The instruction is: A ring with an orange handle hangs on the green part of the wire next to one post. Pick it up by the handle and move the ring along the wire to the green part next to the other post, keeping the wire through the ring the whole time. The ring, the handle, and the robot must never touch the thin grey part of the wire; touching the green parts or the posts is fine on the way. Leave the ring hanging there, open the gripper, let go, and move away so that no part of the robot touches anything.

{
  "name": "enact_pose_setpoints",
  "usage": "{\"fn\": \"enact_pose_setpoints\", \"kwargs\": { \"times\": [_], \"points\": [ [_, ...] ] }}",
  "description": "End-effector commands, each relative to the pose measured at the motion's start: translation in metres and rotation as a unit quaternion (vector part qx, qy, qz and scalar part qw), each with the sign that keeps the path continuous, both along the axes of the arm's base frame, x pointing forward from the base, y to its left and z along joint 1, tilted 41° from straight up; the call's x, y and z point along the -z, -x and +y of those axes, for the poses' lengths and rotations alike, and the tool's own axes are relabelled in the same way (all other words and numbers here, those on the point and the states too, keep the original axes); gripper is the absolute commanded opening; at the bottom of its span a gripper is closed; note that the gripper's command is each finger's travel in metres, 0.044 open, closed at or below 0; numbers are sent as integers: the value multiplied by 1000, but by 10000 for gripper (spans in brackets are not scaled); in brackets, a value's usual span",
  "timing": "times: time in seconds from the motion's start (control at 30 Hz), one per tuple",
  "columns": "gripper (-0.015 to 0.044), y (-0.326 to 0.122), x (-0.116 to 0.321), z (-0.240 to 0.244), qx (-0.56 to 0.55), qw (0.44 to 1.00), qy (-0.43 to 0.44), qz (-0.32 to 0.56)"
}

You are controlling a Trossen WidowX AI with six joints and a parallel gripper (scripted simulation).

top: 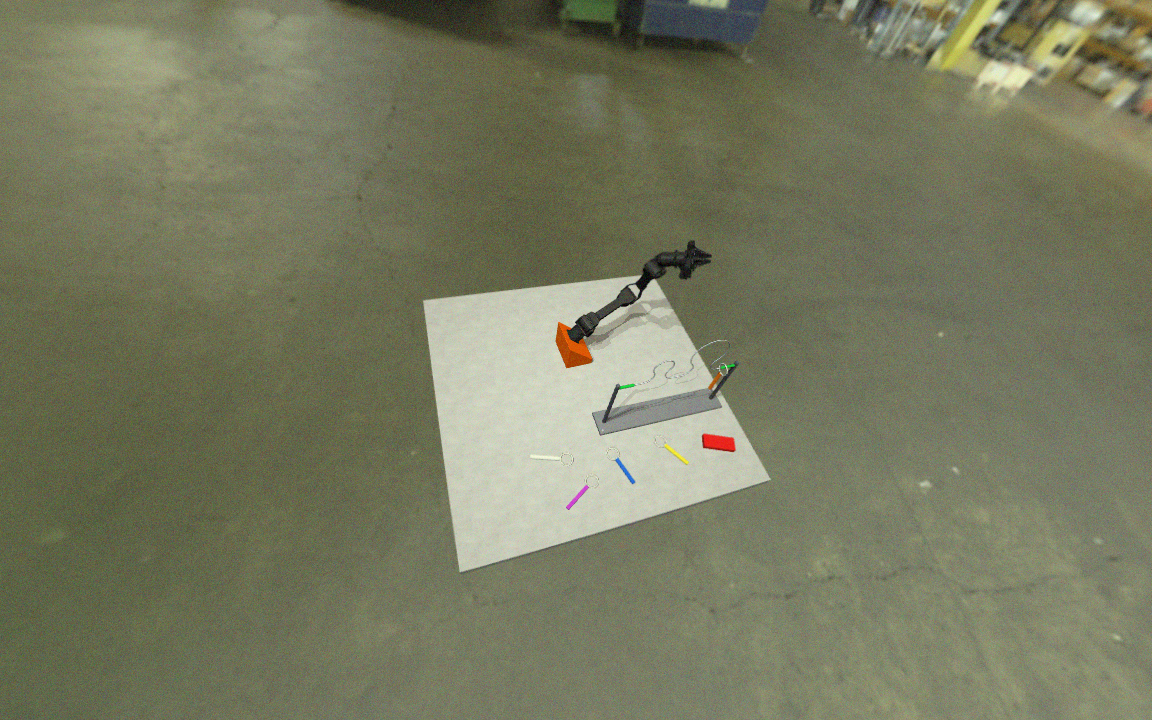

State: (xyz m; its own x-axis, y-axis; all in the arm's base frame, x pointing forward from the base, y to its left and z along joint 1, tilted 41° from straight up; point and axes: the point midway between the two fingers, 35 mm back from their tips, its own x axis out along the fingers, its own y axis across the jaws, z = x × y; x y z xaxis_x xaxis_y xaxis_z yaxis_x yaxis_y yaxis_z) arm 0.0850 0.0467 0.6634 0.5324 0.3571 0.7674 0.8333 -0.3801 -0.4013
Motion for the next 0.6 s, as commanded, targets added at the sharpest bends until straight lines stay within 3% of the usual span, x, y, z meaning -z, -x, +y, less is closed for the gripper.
{"fn": "enact_pose_setpoints", "kwargs": {
  "times": [0.0,0.27,0.57],
  "points": [
    [160,-6,-11,-21,-93,992,-81,-2],
    [160,-37,-21,-57,-259,938,-230,13],
    [160,-96,-17,-76,-414,825,-382,50]
  ]
}}
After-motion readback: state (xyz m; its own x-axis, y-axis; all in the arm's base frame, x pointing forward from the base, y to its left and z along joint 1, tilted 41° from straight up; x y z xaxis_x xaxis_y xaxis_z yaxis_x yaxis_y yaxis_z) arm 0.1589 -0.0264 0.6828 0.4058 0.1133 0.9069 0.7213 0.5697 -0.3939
